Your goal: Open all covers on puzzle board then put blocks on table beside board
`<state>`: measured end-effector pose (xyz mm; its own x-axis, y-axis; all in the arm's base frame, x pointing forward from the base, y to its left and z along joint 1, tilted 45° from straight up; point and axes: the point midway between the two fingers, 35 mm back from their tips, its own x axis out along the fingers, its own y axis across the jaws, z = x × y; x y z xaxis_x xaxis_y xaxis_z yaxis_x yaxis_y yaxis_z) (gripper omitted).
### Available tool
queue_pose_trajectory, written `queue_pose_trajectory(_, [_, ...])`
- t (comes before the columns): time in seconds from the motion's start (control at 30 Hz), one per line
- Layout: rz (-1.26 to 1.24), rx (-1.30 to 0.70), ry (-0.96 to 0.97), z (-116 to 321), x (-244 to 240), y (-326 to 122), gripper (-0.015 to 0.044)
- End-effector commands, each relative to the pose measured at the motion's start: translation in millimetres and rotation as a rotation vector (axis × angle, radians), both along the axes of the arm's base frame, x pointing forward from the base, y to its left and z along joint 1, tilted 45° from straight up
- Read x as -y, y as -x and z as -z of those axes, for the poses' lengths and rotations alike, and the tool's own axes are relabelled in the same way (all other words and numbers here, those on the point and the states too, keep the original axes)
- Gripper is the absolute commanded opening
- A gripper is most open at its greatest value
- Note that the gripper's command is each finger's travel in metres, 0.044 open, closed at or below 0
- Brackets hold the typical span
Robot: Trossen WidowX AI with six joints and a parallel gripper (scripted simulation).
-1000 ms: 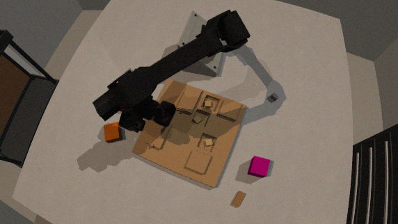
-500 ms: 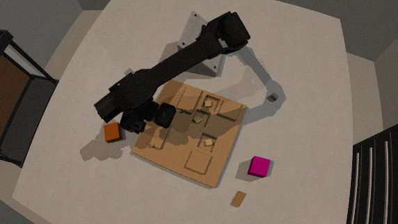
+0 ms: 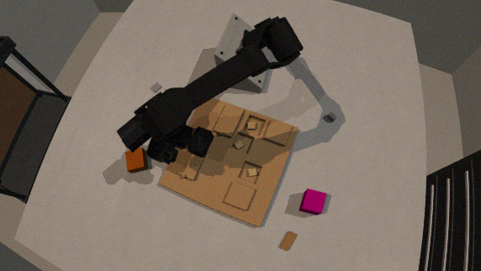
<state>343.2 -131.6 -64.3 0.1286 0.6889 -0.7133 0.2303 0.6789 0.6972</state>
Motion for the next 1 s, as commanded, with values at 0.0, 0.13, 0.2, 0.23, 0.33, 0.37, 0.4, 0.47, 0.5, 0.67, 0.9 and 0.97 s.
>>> queue_pose_trajectory(0.0, [0.006, -0.003, -0.006, 3.7, -3.8, 0.0, 0.0])
queue_pose_trajectory(0.13, [0.006, -0.003, -0.006, 6.5, -6.5, -0.4, 0.0])
queue_pose_trajectory(0.2, [0.006, -0.003, -0.006, 7.9, -7.9, -0.6, 0.0])
queue_pose_trajectory(0.23, [0.006, -0.003, -0.006, 8.6, -8.6, -0.7, 0.0])
queue_pose_trajectory(0.33, [0.006, -0.003, -0.007, 10.7, -10.6, -1.0, 0.0])
queue_pose_trajectory(0.37, [0.006, -0.003, -0.007, 11.3, -11.3, -1.1, 0.0])
queue_pose_trajectory(0.4, [0.006, -0.003, -0.007, 12.0, -12.0, -1.2, 0.0])
queue_pose_trajectory(0.47, [0.006, -0.003, -0.007, 13.4, -13.4, -1.4, 0.0])
queue_pose_trajectory(0.5, [0.006, -0.003, -0.007, 14.1, -14.1, -1.5, 0.0])
queue_pose_trajectory(0.67, [0.006, -0.003, -0.007, 17.4, -17.6, -1.9, 0.0])
queue_pose_trajectory(0.9, [0.006, -0.003, -0.008, 22.1, -22.5, -2.3, 0.0])
queue_pose_trajectory(0.97, [0.006, -0.003, -0.008, 23.4, -23.9, -2.4, 0.0])
